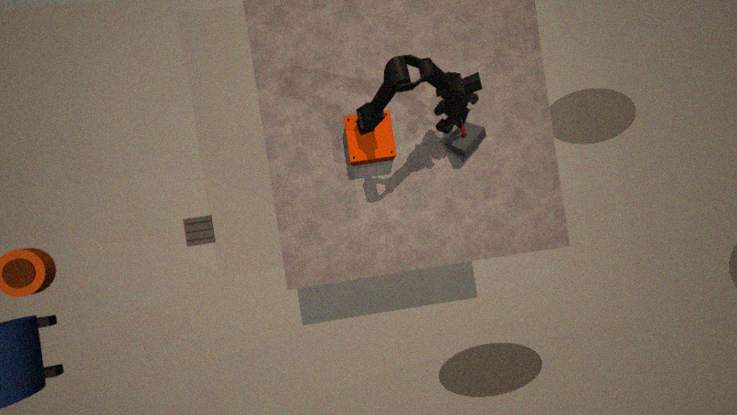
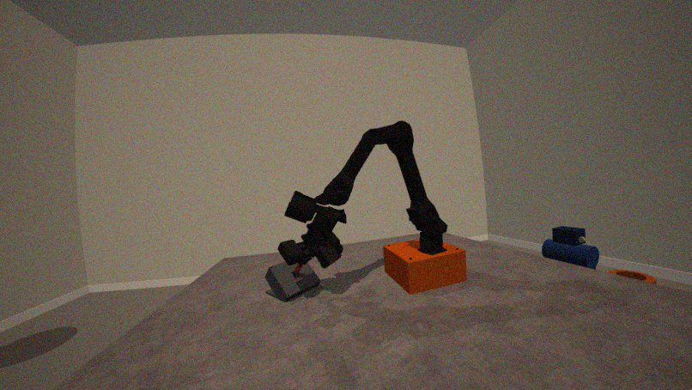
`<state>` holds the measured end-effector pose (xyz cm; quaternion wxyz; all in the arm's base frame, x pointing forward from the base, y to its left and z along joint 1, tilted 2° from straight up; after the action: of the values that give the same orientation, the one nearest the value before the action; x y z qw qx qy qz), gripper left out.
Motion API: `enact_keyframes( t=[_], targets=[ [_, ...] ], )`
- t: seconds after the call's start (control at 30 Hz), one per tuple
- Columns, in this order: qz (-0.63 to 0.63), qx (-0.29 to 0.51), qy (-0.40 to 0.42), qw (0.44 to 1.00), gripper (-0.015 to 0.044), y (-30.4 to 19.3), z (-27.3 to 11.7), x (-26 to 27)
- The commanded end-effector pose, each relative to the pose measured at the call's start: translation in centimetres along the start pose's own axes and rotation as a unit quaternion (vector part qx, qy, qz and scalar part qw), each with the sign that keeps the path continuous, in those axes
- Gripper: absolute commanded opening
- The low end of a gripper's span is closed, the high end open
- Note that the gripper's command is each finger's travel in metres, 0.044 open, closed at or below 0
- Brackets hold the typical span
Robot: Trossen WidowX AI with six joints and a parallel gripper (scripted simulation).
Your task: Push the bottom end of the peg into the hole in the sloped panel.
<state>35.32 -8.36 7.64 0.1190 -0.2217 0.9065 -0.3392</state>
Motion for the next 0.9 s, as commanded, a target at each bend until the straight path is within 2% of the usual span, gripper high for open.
enact_keyframes(
  t=[0.0, 0.87],
  targets=[
    [0.001, 0.000, 0.001, 1.000, 0.0000, 0.0, 0.0, 0.0],
    [0.001, 0.000, 0.001, 1.000, 0.0000, 0.2, 1.3, 0.1]
  ],
)
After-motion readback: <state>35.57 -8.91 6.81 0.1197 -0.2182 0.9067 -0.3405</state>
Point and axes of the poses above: the point midway between the two fingers, 35 mm back from their tips, its own z axis out along the fingers, its own x axis across the jaws, y = z × x, the point moved 5 cm from there along -z, back along the fingers, and after that the axes turned 1 degree about z, right-handed, at the moved point
